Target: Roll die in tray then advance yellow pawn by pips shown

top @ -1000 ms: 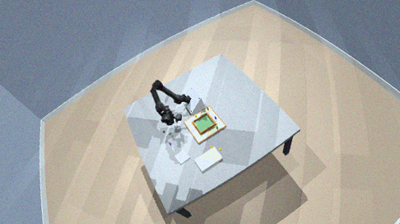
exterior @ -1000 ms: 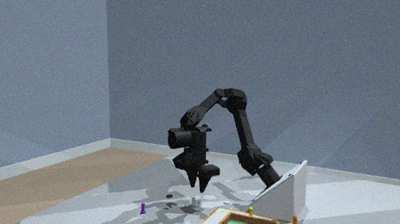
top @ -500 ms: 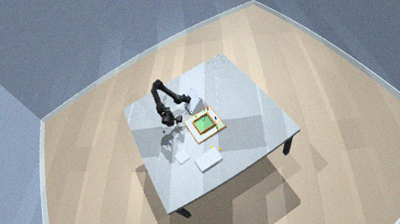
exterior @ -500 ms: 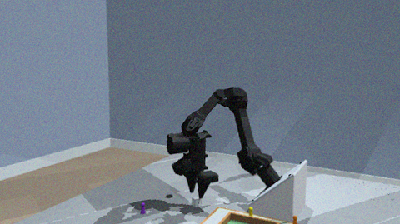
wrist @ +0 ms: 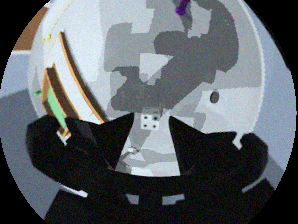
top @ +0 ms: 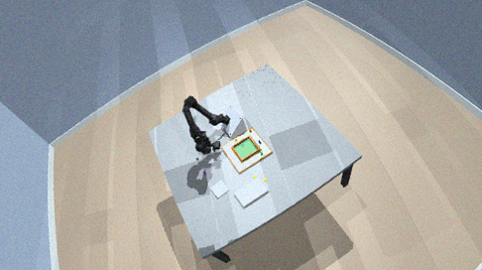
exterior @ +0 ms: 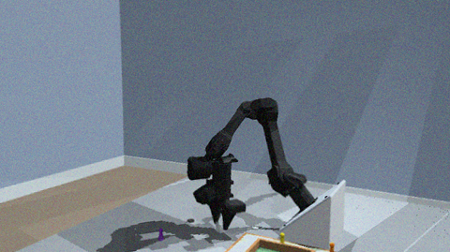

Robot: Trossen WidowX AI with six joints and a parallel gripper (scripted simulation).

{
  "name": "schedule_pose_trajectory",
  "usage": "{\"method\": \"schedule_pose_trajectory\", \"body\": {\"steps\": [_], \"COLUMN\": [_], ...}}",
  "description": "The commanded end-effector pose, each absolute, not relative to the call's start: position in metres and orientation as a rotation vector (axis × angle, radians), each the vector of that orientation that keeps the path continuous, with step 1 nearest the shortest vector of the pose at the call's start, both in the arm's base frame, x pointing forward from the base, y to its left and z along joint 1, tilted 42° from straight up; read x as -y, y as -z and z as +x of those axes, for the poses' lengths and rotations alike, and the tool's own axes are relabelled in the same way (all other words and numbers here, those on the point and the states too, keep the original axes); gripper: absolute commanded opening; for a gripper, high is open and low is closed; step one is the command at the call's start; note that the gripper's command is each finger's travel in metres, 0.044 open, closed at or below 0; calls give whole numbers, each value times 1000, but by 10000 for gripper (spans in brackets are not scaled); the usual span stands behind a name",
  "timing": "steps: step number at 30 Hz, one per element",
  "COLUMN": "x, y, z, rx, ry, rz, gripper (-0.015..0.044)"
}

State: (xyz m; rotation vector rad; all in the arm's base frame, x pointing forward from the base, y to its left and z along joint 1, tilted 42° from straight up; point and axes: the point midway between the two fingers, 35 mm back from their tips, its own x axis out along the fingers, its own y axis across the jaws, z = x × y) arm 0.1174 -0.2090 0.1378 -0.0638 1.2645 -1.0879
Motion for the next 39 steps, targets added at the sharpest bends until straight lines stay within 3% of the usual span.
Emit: {"method": "schedule_pose_trajectory", "body": {"steps": [1,4,12,15,39], "x": [210,210,210,208,140], "y": [-133,-133,-133,-135,-223], "z": [117,117,117,118,133], "rx": [-1275,-1275,-1275,-1276,-1282], "ry": [1078,1078,1078,1076,1071], "rz": [-66,-66,-66,-63,-56], "gripper": [196,118,64,0,0]}}
